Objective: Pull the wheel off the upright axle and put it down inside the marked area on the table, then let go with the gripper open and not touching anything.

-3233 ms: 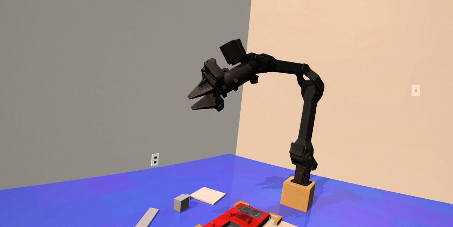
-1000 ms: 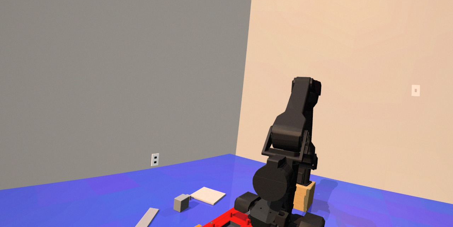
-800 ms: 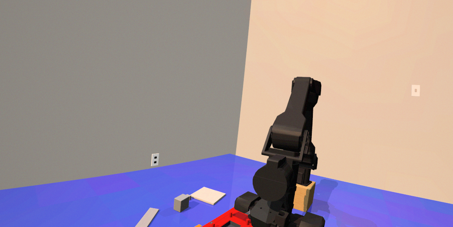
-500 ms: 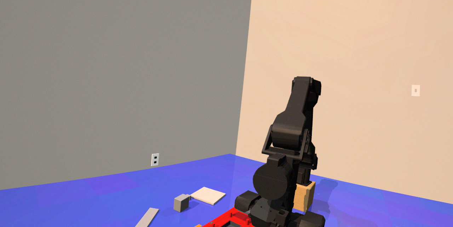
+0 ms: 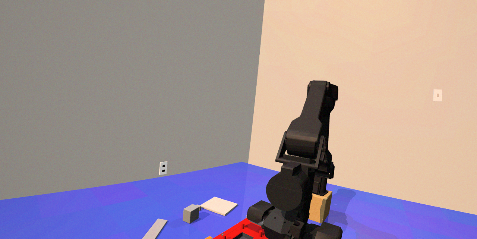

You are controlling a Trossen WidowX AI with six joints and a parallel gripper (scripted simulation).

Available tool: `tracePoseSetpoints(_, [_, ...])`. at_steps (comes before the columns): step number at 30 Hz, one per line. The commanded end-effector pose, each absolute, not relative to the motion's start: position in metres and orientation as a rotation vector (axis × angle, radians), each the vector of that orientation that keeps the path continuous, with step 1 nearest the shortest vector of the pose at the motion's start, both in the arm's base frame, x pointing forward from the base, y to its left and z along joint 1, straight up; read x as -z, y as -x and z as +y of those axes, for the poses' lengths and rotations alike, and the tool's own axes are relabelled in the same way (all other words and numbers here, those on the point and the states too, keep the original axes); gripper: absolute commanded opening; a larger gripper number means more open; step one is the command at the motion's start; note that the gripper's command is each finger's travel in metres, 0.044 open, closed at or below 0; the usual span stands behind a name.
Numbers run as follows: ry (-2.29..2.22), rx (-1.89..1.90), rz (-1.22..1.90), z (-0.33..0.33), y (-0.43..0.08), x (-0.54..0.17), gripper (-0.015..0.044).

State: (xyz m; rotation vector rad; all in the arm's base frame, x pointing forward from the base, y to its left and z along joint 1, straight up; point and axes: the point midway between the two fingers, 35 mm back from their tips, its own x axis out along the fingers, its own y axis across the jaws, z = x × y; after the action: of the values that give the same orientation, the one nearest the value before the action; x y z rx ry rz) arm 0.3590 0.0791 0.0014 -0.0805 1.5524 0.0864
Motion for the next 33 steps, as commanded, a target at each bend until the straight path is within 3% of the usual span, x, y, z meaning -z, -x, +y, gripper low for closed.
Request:
tracePoseSetpoints(1, [0.079, -0.088, 1.546, 0.079, -0.36, -0.008, 0.0])
tracePoseSetpoints(33, [0.077, -0.089, 1.543, 0.079, -0.36, -0.018, 0.0])
